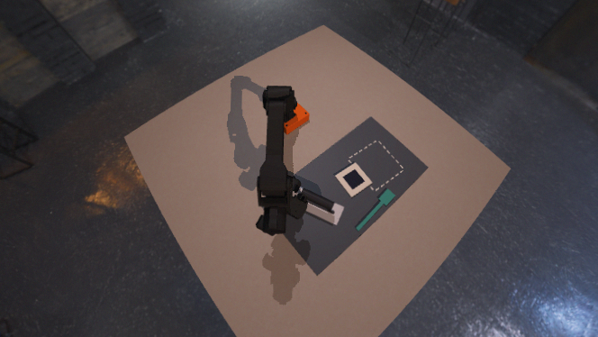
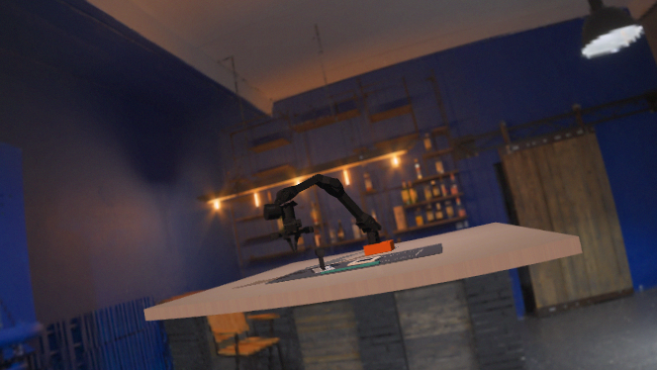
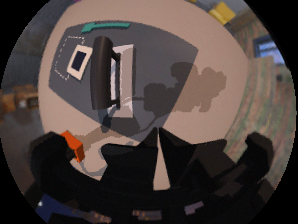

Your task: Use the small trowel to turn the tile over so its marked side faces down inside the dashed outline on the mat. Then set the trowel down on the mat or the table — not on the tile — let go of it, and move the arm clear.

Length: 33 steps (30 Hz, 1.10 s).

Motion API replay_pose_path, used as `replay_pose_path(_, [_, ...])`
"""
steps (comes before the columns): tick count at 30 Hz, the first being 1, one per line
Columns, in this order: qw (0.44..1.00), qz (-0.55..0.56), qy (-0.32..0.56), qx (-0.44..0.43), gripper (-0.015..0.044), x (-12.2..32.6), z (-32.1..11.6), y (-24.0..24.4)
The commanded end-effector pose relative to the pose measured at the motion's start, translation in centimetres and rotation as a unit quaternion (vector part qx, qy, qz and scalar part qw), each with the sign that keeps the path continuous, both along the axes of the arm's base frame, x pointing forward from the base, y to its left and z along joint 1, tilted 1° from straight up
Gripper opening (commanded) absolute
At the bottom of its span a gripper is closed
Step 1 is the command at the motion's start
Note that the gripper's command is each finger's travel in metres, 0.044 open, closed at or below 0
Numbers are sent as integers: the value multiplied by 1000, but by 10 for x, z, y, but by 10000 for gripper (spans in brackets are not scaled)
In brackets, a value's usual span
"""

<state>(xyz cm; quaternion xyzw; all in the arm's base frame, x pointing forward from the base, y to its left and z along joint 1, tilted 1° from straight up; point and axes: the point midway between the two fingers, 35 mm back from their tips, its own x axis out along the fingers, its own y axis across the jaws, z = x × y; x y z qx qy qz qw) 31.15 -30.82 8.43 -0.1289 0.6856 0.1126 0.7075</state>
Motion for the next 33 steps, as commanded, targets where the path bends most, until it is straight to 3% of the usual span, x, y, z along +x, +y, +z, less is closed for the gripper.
replay_pose_path(1, [1000,0,0,0,79,0,0,0])
replay_pose_path(2, [1000,0,0,0,100,0,0,0])
replay_pose_path(23, [1000,0,0,0,100,0,0,0])
replay_pose_path(27, [1000,0,0,0,0,0,0,0])
replay_pose_path(33, [1000,0,0,0,0,0,0,0])
